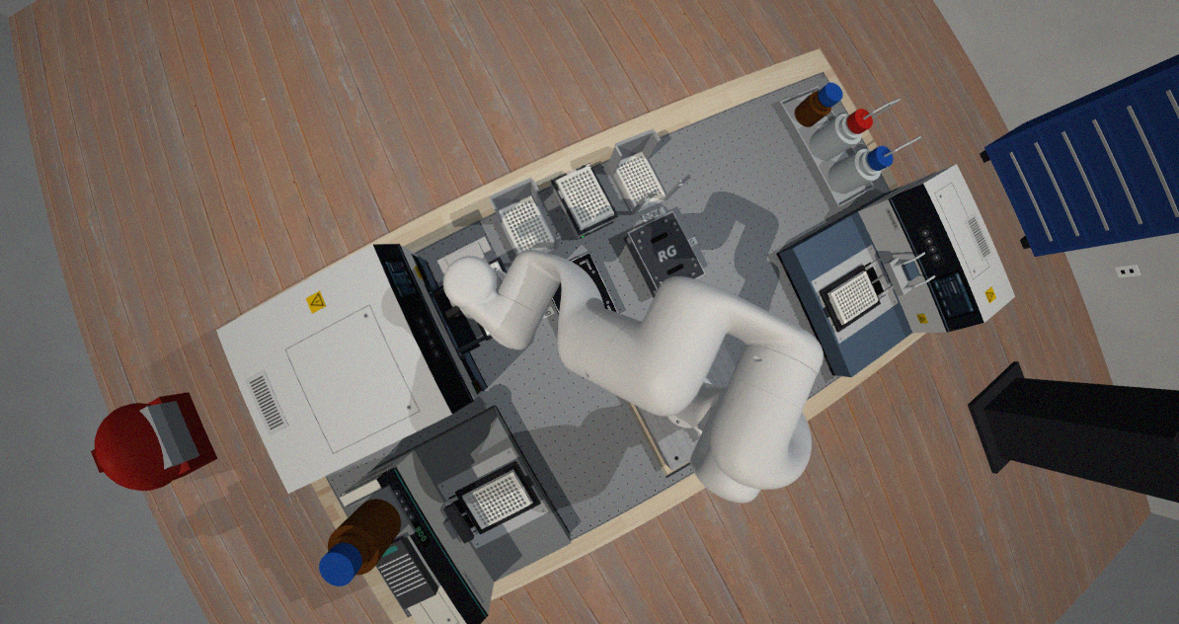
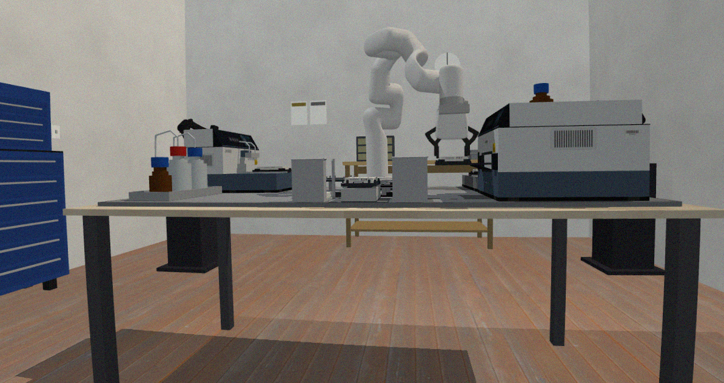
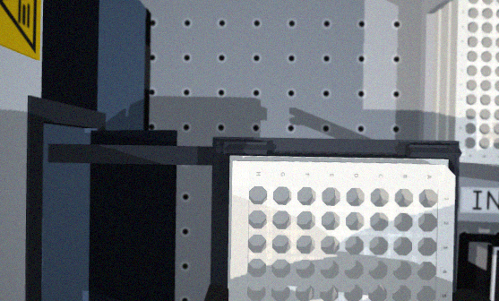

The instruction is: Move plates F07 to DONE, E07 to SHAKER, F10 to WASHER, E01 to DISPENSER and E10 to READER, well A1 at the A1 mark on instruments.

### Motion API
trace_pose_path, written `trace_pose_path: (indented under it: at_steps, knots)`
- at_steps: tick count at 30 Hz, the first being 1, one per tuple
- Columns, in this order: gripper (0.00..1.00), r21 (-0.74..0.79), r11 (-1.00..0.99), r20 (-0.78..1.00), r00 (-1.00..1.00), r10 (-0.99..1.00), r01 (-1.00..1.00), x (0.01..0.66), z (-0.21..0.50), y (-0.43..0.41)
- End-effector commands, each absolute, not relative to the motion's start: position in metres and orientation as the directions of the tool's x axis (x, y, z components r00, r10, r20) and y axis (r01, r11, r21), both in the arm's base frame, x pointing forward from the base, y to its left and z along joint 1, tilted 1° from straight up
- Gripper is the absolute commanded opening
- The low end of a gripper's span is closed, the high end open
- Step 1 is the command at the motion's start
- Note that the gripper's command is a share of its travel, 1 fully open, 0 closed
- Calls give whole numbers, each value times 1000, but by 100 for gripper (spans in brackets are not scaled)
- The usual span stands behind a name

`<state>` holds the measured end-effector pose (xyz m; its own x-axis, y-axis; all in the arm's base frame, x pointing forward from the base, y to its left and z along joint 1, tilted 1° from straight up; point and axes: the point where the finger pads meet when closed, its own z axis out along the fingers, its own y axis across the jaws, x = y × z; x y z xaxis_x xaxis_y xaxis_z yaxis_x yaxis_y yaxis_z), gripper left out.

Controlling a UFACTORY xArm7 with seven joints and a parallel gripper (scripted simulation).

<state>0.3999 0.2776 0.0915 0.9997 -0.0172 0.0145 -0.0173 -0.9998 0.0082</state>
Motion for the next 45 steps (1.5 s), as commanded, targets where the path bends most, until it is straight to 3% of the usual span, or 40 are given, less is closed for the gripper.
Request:
trace_pose_path:
  at_steps: [1,19,20,45]
  knots:
    - [100,4,-1000,20,1000,-17,-17,401,93,279]
    - [100,4,-1000,20,1000,-17,-17,402,92,279]
    - [0,4,-1000,20,1000,-17,-17,402,92,279]
    - [0,4,-1000,20,1000,-17,-17,401,92,279]
